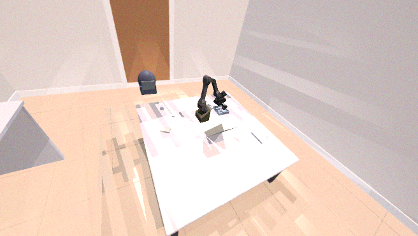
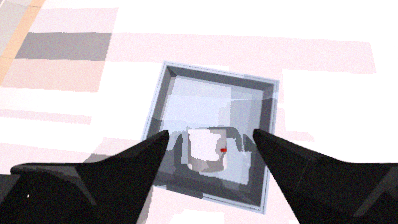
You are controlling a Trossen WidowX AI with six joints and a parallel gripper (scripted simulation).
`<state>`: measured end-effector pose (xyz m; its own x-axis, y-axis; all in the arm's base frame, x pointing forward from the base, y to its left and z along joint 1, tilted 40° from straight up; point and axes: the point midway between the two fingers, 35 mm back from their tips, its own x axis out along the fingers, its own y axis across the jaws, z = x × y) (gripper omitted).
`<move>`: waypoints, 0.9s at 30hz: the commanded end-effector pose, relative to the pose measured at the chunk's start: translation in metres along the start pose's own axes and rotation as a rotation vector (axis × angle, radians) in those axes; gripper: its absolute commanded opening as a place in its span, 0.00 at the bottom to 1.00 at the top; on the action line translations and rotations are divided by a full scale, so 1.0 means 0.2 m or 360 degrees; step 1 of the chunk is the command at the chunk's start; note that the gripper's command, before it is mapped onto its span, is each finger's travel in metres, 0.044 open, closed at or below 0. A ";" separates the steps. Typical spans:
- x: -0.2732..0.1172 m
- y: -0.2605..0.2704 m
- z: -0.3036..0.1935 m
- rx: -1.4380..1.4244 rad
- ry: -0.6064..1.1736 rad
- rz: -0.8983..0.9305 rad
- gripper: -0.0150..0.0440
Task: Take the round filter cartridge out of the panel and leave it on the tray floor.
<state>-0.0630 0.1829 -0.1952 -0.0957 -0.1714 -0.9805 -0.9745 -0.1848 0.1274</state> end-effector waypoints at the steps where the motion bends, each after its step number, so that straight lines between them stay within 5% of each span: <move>1: -0.03 0.00 0.03 -0.0001 -0.0001 0.0000 1.00; 7: -0.30 0.00 0.18 0.0000 -0.0001 -0.0001 1.00; 27: -0.24 0.00 0.15 0.0005 -0.0001 0.0006 1.00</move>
<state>-0.0649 0.2193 -0.1526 -0.0997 -0.1720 -0.9800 -0.9744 -0.1824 0.1311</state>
